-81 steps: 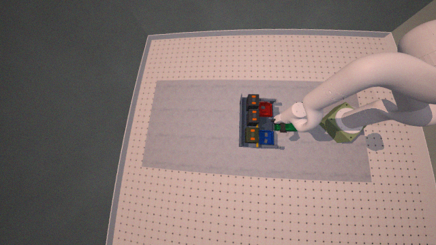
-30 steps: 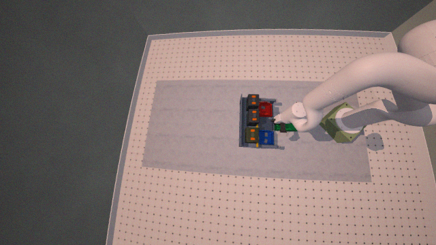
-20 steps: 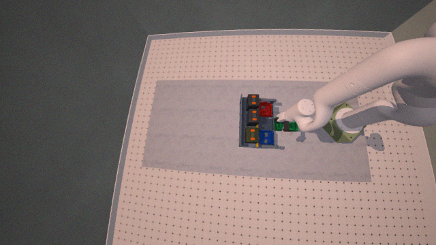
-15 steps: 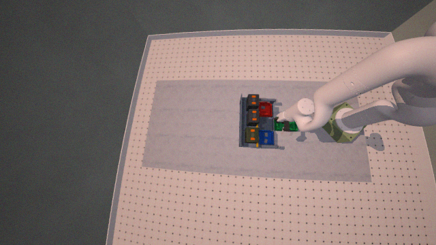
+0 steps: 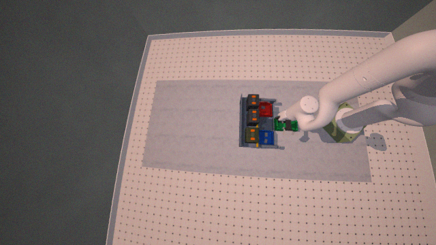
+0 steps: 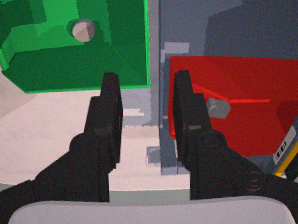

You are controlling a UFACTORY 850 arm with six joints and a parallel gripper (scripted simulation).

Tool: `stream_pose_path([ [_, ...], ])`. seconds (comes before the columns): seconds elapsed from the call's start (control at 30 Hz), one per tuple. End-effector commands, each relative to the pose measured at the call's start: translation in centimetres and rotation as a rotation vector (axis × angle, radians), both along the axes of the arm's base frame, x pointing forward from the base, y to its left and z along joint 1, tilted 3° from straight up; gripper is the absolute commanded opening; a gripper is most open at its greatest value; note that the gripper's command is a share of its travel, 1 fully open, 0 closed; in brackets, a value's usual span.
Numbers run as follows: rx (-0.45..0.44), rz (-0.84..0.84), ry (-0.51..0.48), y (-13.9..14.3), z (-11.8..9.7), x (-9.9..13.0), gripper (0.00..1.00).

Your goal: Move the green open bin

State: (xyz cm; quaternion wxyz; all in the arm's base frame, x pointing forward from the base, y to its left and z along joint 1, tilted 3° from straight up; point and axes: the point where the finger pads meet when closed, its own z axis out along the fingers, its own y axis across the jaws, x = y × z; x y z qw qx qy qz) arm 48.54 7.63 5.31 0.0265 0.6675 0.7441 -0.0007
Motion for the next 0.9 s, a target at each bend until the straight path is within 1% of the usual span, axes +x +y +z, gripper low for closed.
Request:
stream_pose_path([
  [0.0,0.001,0.0,-0.002,0.0,0.1,0.1,0.33],
  [0.07,0.001,0.0,-0.002,0.0,0.1,0.1,0.33],
  [0.23,0.001,0.0,-0.002,0.0,-0.9,0.1,0.33],
  [0.63,0.001,0.0,-0.002,0.0,-0.9,0.1,0.33],
  [0.87,0.001,0.0,-0.002,0.0,-1.4,0.1,0.33],
])
